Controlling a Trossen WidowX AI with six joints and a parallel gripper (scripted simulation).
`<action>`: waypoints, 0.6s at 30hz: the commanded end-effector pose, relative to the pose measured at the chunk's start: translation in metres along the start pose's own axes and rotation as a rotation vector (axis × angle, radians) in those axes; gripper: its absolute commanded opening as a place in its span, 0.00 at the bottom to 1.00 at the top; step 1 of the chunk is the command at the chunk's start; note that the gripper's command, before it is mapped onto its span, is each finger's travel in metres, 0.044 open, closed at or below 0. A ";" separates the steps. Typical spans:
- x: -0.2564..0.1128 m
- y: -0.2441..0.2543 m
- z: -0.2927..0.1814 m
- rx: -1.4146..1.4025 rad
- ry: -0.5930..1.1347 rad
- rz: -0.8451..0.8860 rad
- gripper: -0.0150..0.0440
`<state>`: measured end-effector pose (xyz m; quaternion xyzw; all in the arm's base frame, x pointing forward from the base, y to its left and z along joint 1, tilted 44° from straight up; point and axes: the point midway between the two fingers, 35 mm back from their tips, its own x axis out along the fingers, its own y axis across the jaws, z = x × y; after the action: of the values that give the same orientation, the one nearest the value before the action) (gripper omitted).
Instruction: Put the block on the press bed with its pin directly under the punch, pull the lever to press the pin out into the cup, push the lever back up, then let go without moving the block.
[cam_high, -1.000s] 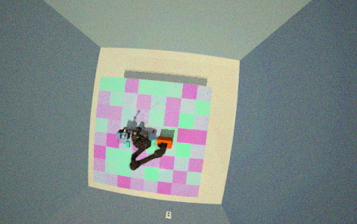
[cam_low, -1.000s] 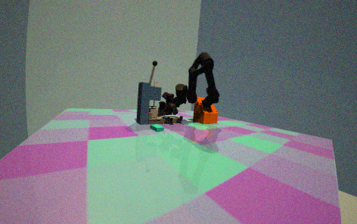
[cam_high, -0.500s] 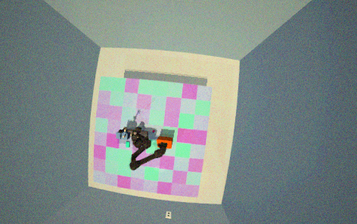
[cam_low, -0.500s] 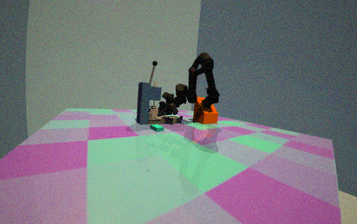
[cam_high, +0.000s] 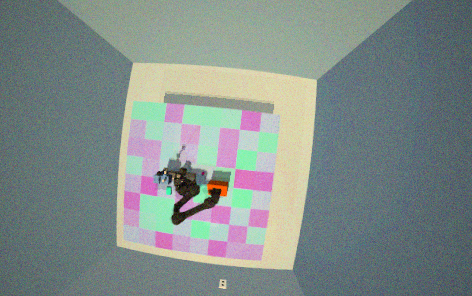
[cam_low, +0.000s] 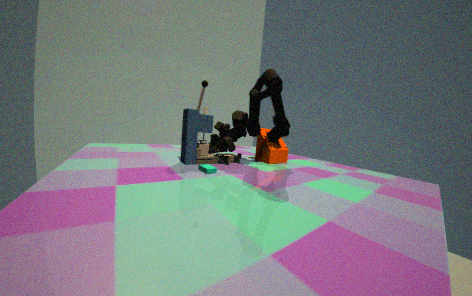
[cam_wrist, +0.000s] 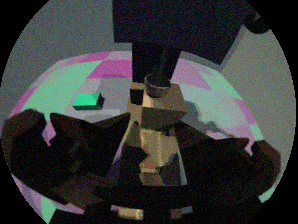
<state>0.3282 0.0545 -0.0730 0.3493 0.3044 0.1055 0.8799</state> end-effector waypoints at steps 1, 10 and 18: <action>0.000 0.002 0.002 -0.001 -0.006 0.008 0.76; 0.000 0.002 0.002 -0.001 -0.006 0.008 0.76; 0.000 0.000 0.000 0.000 0.000 0.000 0.76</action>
<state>0.3282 0.0545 -0.0730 0.3493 0.3044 0.1055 0.8799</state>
